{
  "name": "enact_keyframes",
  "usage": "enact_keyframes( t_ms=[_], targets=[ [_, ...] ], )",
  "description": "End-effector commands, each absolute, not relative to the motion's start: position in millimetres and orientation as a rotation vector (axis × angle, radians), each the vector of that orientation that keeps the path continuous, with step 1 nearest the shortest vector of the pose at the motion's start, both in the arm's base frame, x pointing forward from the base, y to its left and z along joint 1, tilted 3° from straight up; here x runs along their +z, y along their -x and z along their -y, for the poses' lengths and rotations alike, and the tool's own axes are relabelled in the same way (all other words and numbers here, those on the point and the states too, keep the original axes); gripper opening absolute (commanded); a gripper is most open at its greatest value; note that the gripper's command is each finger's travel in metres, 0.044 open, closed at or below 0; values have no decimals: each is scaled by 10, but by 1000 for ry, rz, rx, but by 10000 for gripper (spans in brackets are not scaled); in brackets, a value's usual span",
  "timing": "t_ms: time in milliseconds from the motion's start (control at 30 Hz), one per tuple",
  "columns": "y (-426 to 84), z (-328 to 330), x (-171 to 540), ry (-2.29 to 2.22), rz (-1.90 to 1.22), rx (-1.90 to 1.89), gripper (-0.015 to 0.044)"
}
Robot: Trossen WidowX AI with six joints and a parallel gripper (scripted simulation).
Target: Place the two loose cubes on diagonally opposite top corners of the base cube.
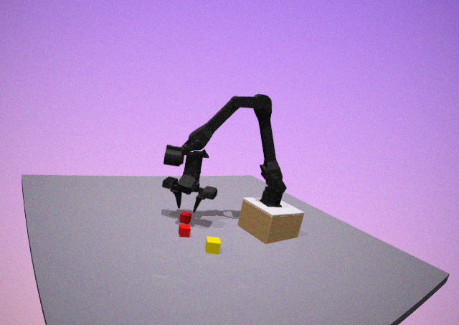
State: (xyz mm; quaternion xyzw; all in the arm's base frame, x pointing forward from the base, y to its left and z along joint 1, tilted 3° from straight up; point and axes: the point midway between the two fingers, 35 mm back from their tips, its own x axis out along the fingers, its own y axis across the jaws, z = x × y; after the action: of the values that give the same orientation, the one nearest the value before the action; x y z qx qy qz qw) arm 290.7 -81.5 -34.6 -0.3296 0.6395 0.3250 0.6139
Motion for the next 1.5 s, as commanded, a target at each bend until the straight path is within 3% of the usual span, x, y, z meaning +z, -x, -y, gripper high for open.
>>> enact_keyframes(
  t_ms=[0,567,767,1467],
  targets=[
    [-2906,811,-399,760,-1470,754,265],
    [-2894,815,-652,760,-1470,754,265],
    [-2894,815,-652,760,-1470,754,108],
    [-2965,820,-148,761,-1469,754,105]
  ],
)
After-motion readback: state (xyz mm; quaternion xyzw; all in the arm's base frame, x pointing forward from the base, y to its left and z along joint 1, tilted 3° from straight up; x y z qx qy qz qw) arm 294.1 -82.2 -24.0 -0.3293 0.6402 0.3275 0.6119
